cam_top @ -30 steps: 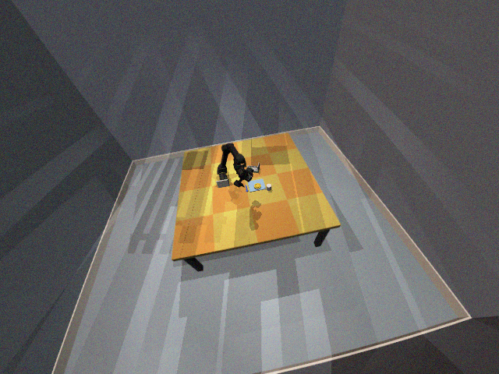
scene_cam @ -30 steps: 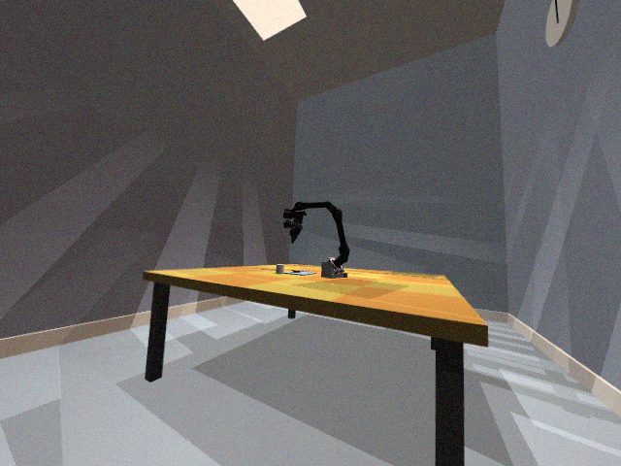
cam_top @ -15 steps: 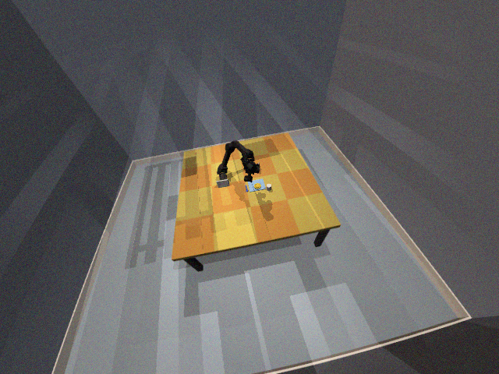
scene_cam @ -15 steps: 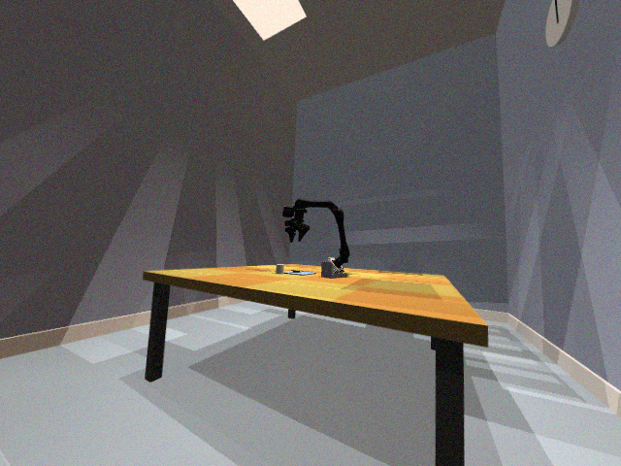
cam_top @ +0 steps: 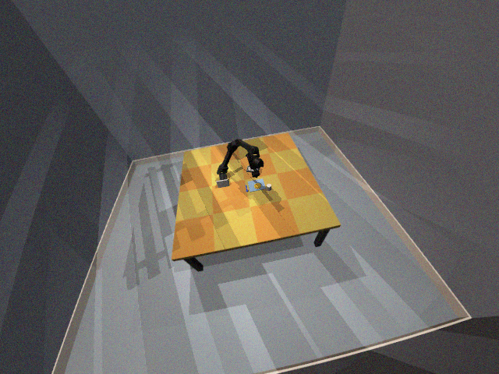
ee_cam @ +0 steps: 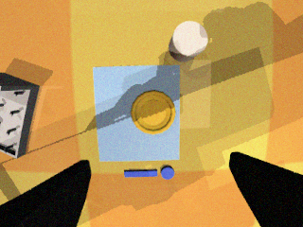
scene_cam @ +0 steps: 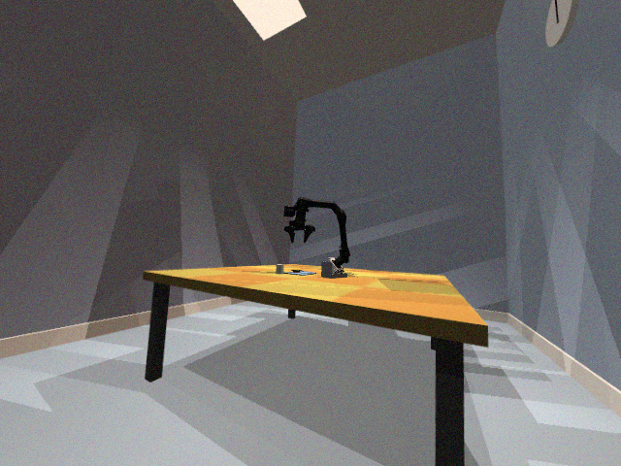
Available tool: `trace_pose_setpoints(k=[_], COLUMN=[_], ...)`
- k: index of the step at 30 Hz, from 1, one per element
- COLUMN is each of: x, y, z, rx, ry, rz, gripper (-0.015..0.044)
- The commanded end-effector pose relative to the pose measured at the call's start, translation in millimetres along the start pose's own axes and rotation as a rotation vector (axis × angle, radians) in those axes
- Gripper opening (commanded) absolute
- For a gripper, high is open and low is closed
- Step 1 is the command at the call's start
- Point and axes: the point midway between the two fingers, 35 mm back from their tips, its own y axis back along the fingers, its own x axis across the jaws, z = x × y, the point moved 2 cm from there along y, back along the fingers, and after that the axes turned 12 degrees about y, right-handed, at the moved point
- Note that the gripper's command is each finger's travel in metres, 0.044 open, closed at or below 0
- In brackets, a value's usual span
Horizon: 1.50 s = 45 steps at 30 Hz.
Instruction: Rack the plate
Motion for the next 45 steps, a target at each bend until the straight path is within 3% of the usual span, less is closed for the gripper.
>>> trace_pose_setpoints(k=[1, 3, 9, 45], x=[4, 2, 2, 0], y=[3, -9, -108, -156], z=[3, 4, 4, -5], rx=[-0.005, 0.010, 0.127, 0.131], ry=[0.029, 0.026, 0.004, 0.003], rz=[-0.004, -0.003, -0.001, 0.000], gripper=[0.0400, 0.0400, 0.0400, 0.0400])
